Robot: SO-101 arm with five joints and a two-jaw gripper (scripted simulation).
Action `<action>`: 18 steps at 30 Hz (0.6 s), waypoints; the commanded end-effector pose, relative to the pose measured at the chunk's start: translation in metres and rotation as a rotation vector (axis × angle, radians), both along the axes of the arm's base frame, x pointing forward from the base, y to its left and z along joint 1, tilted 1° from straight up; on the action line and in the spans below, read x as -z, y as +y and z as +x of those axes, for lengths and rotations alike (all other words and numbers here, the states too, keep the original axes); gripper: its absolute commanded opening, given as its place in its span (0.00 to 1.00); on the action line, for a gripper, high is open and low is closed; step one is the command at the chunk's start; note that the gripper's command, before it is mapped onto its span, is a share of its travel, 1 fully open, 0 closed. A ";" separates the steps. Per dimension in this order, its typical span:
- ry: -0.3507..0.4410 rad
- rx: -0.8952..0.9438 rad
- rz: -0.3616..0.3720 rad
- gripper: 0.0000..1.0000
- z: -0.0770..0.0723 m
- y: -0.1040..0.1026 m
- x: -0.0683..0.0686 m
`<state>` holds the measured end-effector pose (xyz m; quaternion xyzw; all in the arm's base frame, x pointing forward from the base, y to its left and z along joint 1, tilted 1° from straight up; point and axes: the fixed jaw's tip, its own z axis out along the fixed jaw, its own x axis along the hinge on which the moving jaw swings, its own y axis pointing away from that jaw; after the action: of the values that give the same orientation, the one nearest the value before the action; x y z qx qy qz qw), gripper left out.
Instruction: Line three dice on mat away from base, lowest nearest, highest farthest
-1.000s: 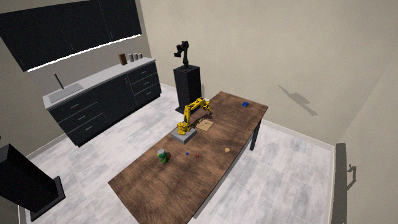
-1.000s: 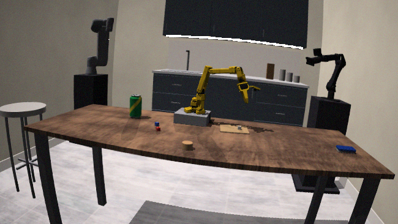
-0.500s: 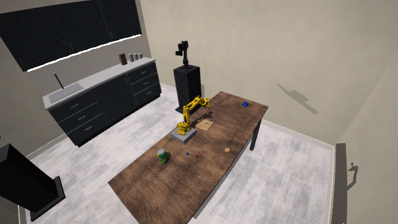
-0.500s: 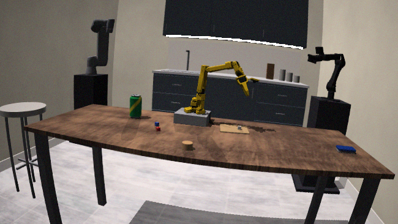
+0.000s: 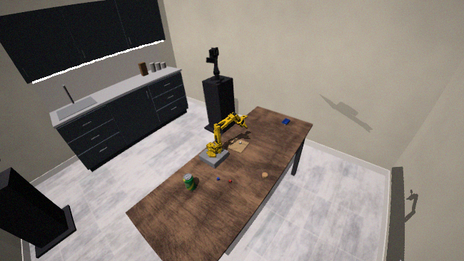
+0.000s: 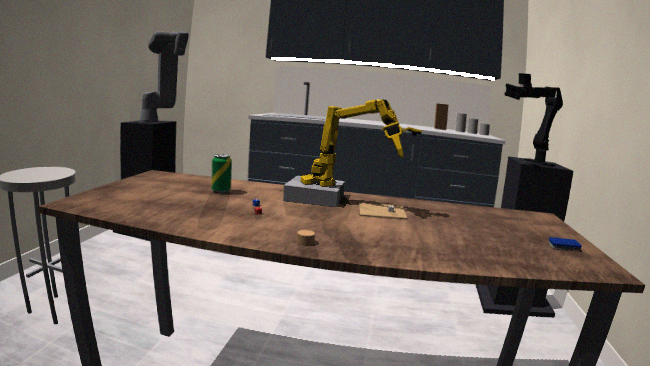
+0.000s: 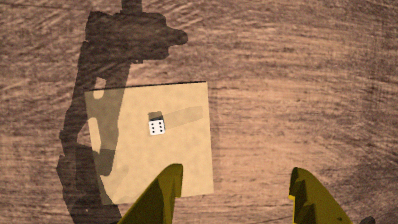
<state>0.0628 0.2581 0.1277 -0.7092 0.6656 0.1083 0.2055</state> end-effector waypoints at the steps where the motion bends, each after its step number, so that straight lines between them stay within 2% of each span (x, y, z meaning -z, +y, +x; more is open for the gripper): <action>1: 0.011 0.095 0.019 0.25 0.017 -0.004 -0.004; 7: 0.038 0.327 0.030 0.25 0.061 -0.019 -0.003; 13: 0.071 0.630 0.052 0.25 0.113 -0.050 -0.001; 15: 0.071 0.630 0.052 0.25 0.113 -0.050 -0.001; 18: 0.088 0.799 0.067 0.25 0.140 -0.073 0.000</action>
<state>0.1769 0.2020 0.1298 -0.4497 0.8608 0.0790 0.2246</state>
